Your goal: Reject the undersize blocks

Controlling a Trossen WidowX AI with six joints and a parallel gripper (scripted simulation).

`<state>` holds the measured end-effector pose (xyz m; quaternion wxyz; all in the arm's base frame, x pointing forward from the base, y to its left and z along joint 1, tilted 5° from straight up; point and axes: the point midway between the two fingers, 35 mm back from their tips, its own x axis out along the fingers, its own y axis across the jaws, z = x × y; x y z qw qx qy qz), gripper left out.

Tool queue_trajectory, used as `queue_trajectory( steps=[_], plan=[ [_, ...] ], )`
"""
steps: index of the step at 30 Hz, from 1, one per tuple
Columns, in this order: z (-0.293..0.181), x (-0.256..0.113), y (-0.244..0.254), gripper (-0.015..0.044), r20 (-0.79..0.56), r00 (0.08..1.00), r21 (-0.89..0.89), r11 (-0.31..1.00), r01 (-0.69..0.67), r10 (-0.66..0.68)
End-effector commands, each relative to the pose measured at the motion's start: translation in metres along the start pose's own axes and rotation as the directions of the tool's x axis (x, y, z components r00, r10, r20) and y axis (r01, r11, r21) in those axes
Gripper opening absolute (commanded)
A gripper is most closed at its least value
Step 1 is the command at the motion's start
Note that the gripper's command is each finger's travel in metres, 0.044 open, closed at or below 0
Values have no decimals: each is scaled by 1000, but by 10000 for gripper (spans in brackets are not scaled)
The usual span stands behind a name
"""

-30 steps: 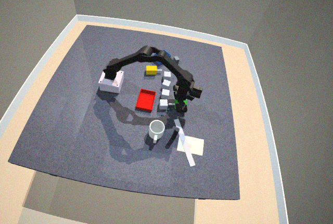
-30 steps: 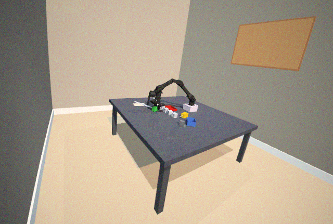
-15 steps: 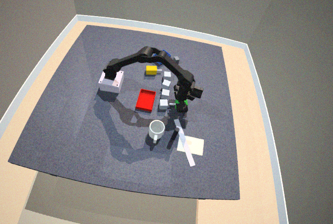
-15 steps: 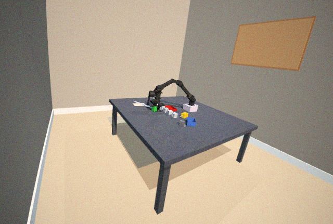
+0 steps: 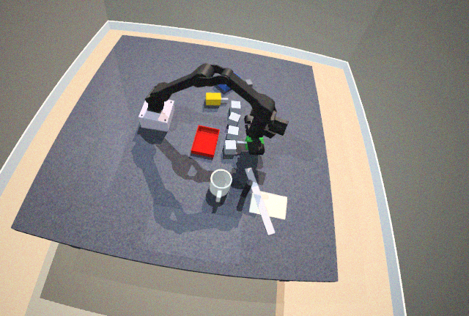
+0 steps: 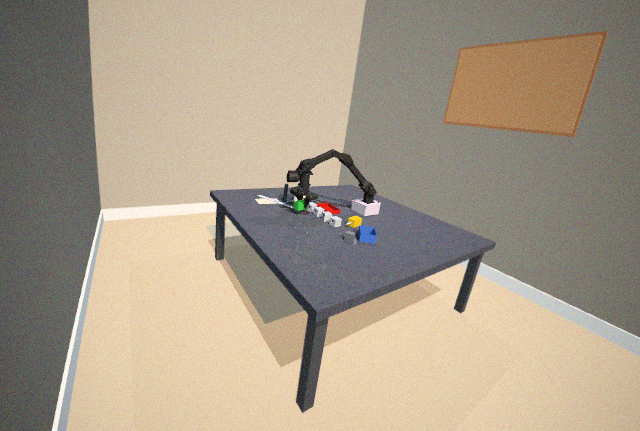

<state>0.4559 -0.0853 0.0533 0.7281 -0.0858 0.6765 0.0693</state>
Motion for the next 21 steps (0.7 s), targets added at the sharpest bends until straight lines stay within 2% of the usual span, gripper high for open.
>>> queue_trajectory(
  steps=[1, 10, 21],
  plan=[
    [0, -1, 0, 0, 2, 1000, 0, 1000, 1, -1],
    [4, -3, 9, 0, 1, 1000, 4, 1000, 1, -1],
    [42, -33, 161, 0, 30, 1000, 65, 998, 3, -5]
  ],
)
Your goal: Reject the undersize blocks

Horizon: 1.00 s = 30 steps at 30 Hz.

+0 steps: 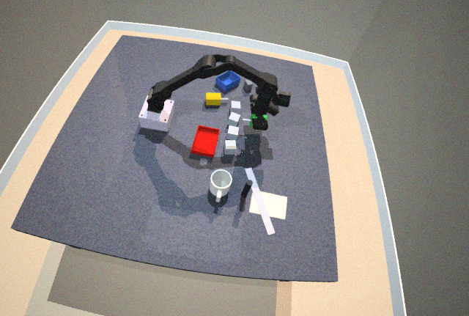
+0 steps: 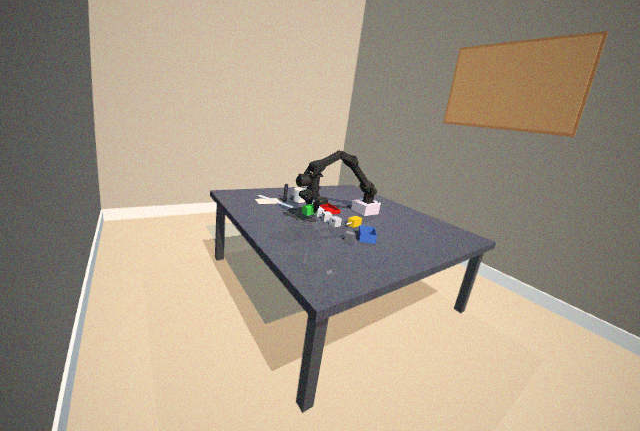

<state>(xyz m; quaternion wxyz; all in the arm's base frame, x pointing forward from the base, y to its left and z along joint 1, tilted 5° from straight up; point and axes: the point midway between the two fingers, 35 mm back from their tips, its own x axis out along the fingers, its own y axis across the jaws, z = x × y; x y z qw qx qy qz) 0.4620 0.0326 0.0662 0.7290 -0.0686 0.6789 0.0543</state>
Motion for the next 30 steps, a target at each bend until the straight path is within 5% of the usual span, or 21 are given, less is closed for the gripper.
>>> queue_trajectory(
  steps=[1, 6, 30],
  plan=[
    [7, -22, 63, 0, 35, 999, 25, 1000, 4, -5],
    [4, -32, 113, 0, 47, 999, 45, 999, -1, -1],
    [6, -3, 115, 0, 47, 999, 46, 999, -1, -1]
  ],
)
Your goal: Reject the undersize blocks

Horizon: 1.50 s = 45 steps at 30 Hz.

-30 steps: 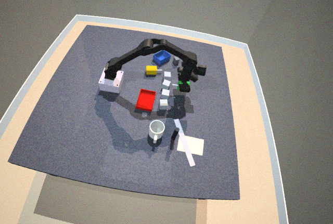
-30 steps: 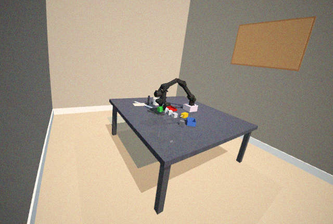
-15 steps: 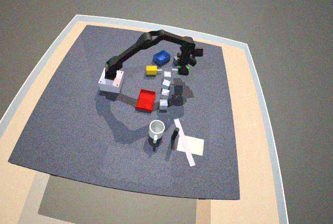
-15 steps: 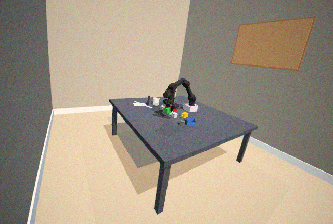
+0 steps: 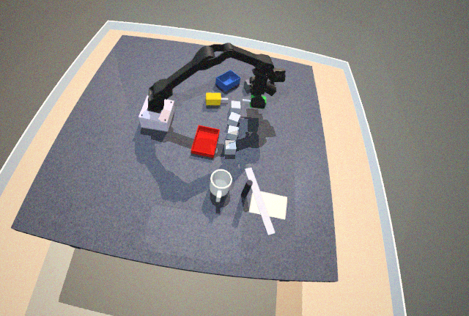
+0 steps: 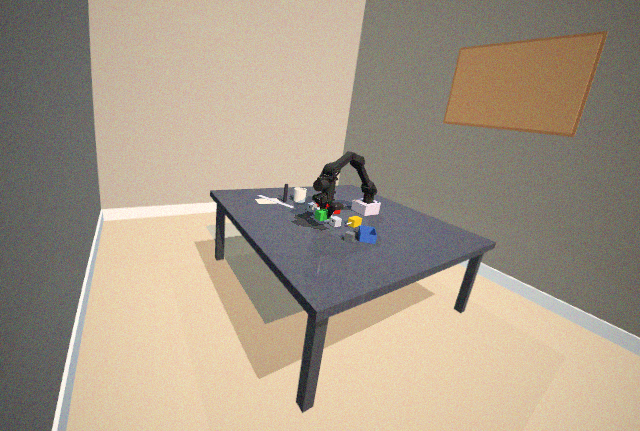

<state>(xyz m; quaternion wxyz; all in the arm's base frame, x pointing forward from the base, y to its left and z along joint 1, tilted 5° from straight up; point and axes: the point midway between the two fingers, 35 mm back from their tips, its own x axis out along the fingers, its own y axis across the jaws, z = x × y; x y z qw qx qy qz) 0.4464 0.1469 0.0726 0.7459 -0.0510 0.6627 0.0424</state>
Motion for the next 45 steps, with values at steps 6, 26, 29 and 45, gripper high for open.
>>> queue_trajectory(
  steps=[6, 26, 29, 45],
  plan=[
    [2, 13, 0, 0, 0, 1000, 3, 1000, 3, -3],
    [8, 38, -1, 0, 1, 1000, 3, 1000, 3, -3],
    [8, 39, -1, 0, 1, 1000, 3, 1000, 3, -3],
    [7, 48, -2, 0, 5, 1000, 3, 1000, 3, -3]
  ],
)
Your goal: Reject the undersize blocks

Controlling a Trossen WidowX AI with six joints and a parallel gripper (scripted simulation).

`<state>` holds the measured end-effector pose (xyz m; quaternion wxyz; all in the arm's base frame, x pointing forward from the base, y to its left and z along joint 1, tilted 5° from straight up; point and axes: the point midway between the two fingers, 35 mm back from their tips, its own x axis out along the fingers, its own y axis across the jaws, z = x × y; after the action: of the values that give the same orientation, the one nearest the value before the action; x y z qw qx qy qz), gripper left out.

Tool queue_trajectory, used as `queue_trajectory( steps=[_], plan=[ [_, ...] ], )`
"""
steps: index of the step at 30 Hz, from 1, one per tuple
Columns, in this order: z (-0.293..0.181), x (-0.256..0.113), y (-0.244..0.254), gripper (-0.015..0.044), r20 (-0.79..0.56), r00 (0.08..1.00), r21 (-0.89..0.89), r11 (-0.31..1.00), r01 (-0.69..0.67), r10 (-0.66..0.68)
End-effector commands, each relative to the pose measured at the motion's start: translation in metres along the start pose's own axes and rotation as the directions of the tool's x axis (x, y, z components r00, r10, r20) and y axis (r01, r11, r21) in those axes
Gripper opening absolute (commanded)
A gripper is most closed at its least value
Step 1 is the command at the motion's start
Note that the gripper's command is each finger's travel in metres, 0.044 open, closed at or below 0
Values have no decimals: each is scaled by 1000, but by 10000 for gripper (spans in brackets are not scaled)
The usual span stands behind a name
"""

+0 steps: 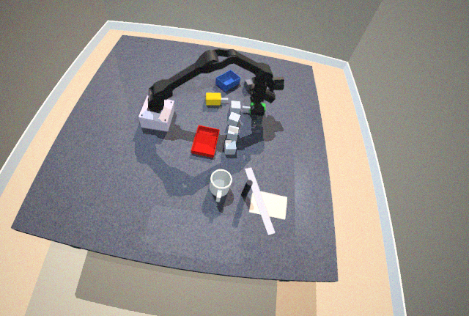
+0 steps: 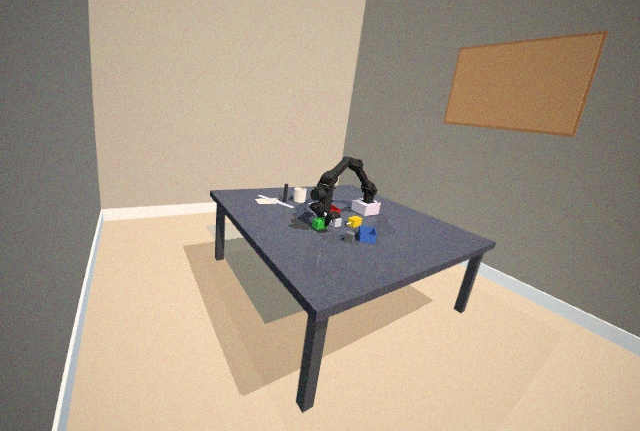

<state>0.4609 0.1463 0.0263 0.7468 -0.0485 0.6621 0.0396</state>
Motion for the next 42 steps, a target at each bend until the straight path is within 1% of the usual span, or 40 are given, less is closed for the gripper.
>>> queue_trajectory(
  steps=[1, 18, 42],
  plan=[
    [-2, 0, 0, 0, 4, 1000, -4, 1000, 2, -2],
    [-10, 3, 0, 0, 15, 1000, -4, 1000, 2, -2],
    [-6, -4, -1, 0, 15, 1000, -4, 1000, 2, -2]
  ],
)
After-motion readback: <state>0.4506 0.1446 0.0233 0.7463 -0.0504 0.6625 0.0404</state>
